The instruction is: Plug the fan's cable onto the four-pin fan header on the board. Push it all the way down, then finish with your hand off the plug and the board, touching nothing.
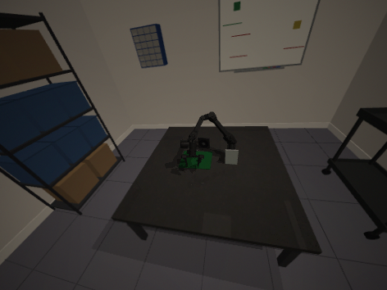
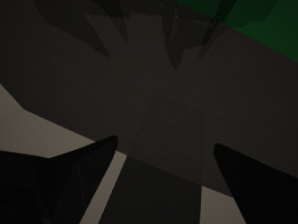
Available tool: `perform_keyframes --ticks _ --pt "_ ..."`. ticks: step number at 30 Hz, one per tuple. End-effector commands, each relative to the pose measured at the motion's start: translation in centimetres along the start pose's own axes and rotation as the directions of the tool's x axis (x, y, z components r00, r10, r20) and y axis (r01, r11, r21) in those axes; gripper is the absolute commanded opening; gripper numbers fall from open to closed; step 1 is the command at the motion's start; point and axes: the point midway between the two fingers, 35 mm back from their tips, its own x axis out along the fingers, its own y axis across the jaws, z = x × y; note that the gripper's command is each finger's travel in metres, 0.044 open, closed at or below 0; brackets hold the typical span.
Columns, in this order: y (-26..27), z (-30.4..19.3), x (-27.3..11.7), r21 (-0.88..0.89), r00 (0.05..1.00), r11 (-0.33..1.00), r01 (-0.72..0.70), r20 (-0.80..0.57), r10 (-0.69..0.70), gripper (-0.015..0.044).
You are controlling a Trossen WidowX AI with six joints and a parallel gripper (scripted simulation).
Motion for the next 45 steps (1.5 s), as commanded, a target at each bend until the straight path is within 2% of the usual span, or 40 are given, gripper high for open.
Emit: perform_keyframes --ticks 1,10,21,24,31,45 --pt "-2.8 2.9 -6.5 -0.171 0.949 0.967 0.188 0.287 -0.134 0.0440" --pt "-5.5 5.7 -13.3 -0.279 0.813 0.869 0.410 0.543 -0.209 0.0440" --pt "-5.6 5.9 -13.6 -0.282 0.806 0.863 0.419 0.553 -0.210 0.0440" --pt "-5.7 6.7 -12.2 -0.284 0.807 0.863 0.418 0.552 -0.209 0.0440" --pt "-7.6 11.4 -5.7 -0.281 0.804 0.863 0.420 0.556 -0.210 0.0440" --pt "-7.9 12.1 -4.7 -0.281 0.804 0.863 0.420 0.556 -0.210 0.0440"
